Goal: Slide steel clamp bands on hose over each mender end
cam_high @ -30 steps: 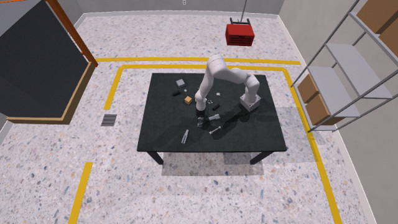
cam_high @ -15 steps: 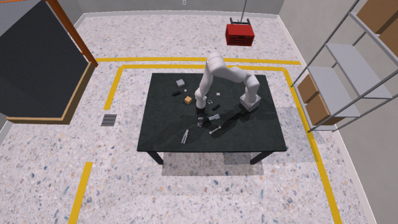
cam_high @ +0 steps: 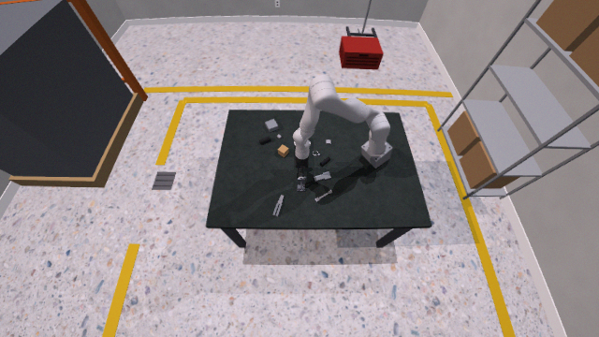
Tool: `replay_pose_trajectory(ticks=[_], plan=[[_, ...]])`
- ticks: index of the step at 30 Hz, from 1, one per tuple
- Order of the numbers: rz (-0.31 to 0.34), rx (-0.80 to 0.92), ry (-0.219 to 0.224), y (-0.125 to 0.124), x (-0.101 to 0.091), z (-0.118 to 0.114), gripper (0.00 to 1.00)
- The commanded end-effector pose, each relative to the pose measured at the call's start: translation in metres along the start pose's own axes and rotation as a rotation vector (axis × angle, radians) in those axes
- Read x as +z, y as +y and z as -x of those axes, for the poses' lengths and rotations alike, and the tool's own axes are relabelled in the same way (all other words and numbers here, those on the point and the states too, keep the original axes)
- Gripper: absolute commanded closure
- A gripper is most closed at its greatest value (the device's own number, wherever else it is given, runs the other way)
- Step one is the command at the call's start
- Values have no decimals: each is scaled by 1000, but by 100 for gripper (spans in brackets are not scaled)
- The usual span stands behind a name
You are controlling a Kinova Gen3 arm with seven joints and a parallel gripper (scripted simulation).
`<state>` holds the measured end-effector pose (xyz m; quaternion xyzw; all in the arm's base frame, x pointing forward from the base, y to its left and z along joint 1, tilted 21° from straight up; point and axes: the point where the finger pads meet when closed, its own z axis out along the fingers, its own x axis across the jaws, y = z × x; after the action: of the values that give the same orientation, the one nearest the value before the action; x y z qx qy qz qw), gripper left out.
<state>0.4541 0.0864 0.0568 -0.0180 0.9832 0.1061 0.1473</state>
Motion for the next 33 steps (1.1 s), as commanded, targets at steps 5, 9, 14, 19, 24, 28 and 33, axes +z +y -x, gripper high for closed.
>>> replay_pose_trajectory(ticks=[5, 9, 14, 19, 24, 28, 33], plan=[[-4, 17, -4, -24, -1, 1, 25], [-4, 17, -4, -28, -1, 1, 25], [-4, 17, -4, -40, -1, 1, 25], [-4, 17, -4, -52, -1, 0, 25], [-4, 17, -4, -64, -1, 0, 25], [-4, 17, -4, -69, -1, 0, 25], [-4, 17, -4, -80, -1, 0, 25]])
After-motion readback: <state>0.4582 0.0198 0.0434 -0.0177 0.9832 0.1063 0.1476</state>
